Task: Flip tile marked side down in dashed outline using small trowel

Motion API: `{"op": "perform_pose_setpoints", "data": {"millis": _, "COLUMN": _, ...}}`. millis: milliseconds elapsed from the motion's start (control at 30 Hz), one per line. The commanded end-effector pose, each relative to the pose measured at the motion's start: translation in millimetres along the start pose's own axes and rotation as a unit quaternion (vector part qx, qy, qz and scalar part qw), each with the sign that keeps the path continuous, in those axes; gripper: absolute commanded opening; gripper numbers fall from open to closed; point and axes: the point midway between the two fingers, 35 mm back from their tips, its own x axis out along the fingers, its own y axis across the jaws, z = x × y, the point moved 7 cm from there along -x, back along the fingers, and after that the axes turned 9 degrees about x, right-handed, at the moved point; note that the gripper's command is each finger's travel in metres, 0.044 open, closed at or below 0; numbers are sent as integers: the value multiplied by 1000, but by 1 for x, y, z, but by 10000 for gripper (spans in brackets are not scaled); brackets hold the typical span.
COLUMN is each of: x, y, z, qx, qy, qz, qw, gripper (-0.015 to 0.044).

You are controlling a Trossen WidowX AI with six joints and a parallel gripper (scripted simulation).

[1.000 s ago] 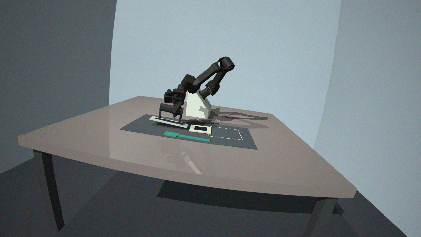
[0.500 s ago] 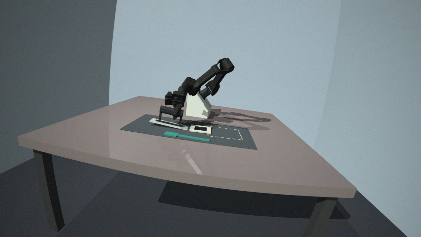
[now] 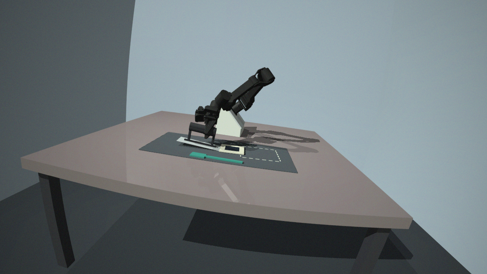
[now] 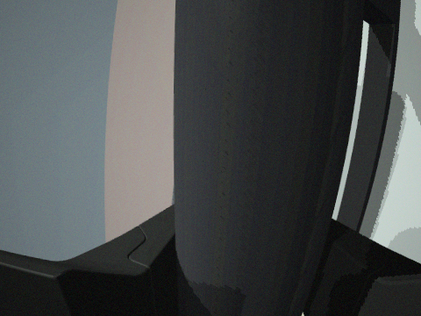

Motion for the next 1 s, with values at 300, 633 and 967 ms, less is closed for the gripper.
{"op": "perform_pose_setpoints", "data": {"millis": 300, "x": -1, "y": -1, "z": -26, "qx": -4, "qy": 9, "qz": -1, "qw": 1000, "gripper": 0}}
{"op": "perform_pose_setpoints", "data": {"millis": 633, "x": -2, "y": -1, "z": -27, "qx": 1, "qy": 13, "qz": -2, "qw": 1000, "gripper": 0}}
{"op": "perform_pose_setpoints", "data": {"millis": 967, "x": -11, "y": 12, "z": -20, "qx": 35, "qy": 42, "qz": -6, "qw": 998, "gripper": 0}}
